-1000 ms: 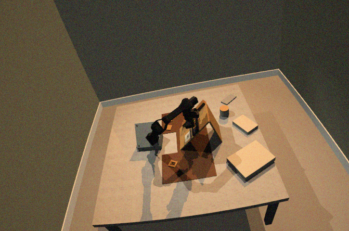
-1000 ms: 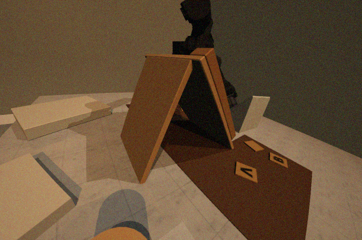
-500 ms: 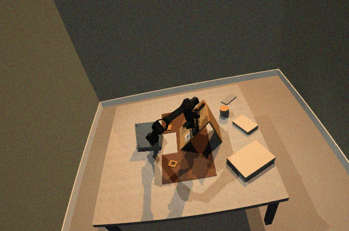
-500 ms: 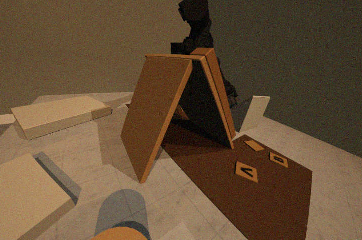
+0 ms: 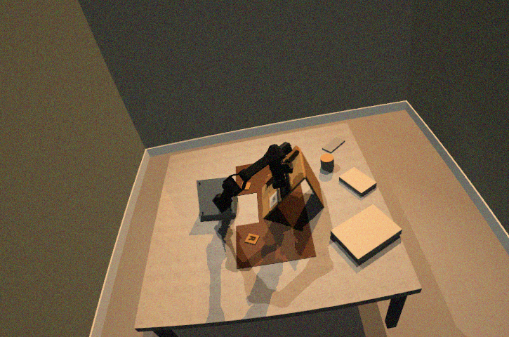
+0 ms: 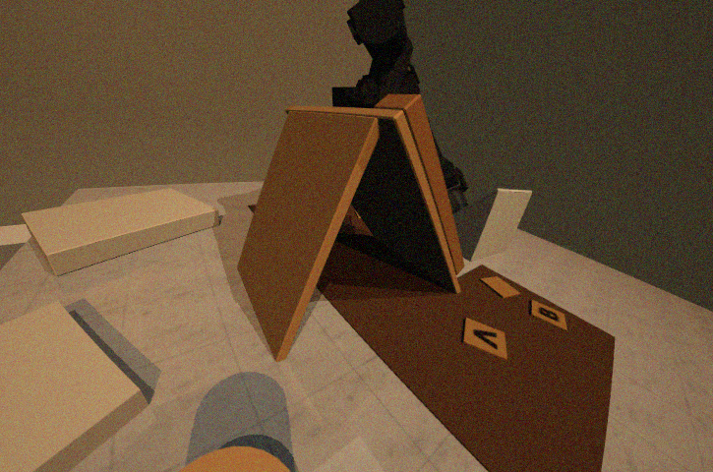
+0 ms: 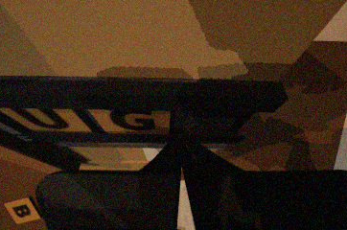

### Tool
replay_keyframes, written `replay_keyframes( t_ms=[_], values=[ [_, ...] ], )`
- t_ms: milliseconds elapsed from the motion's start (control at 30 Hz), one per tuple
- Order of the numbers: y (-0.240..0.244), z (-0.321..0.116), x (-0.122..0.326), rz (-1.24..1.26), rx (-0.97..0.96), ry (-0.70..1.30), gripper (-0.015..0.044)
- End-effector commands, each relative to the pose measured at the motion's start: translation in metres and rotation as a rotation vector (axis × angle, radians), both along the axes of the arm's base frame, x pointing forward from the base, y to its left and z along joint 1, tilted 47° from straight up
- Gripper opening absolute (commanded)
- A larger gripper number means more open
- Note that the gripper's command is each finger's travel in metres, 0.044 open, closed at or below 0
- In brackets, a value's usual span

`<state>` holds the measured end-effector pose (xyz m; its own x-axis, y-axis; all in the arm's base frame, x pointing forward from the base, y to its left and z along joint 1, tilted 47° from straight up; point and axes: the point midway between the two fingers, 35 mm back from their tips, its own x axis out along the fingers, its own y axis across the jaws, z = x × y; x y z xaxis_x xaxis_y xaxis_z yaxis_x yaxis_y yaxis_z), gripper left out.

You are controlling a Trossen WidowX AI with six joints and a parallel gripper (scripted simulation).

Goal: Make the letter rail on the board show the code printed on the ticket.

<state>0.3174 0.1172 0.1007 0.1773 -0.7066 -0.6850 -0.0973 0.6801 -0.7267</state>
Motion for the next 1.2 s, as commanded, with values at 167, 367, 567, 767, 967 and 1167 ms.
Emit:
replay_keyframes(
  t_ms=[167, 367, 567, 767, 967, 1167],
  values=[
    [-0.002, -0.002, 0.005, 0.005, -0.002, 0.0, 0.0],
    [-0.003, -0.003, 0.007, 0.005, -0.002, 0.0, 0.0],
    [-0.005, -0.004, 0.009, 0.005, -0.002, 0.0, 0.0],
    [-0.006, -0.005, 0.012, 0.005, -0.003, 0.0, 0.0],
    [-0.007, -0.007, 0.014, 0.005, -0.003, -0.001, 0.0],
    [-0.006, -0.007, 0.013, 0.005, -0.003, -0.001, 0.0]
  ],
)
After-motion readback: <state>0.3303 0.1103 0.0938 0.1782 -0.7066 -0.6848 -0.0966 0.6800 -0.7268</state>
